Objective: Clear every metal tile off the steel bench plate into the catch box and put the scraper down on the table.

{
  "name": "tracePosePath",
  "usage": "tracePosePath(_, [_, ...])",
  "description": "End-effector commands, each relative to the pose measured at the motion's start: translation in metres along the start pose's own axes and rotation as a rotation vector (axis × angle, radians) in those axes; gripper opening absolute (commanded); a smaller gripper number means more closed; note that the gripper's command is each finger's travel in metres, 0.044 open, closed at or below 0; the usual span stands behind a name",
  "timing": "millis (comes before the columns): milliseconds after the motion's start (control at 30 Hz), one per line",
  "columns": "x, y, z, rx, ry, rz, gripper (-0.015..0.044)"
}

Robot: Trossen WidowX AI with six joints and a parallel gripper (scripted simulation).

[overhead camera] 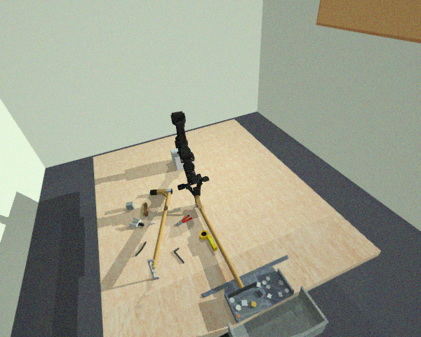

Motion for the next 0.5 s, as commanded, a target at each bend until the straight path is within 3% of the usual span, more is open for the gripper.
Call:
tracePosePath(0, [-0.002, 0.002, -0.01, 0.001, -0.014, -0.002, 0.0])
tracePosePath(467, [-0.013, 0.005, -0.026, 0.001, -0.016, -0.002, 0.0])
Point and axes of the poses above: the point midway between the two fingers, 35 mm back from their tips, its own x axis back along the fingers, its own y axis across the jaws, z = x × y, the point moved 2 cm from there along x, back along the fingers, and after that the axes turned 14 degrees about -x, right-handed, at the moved point
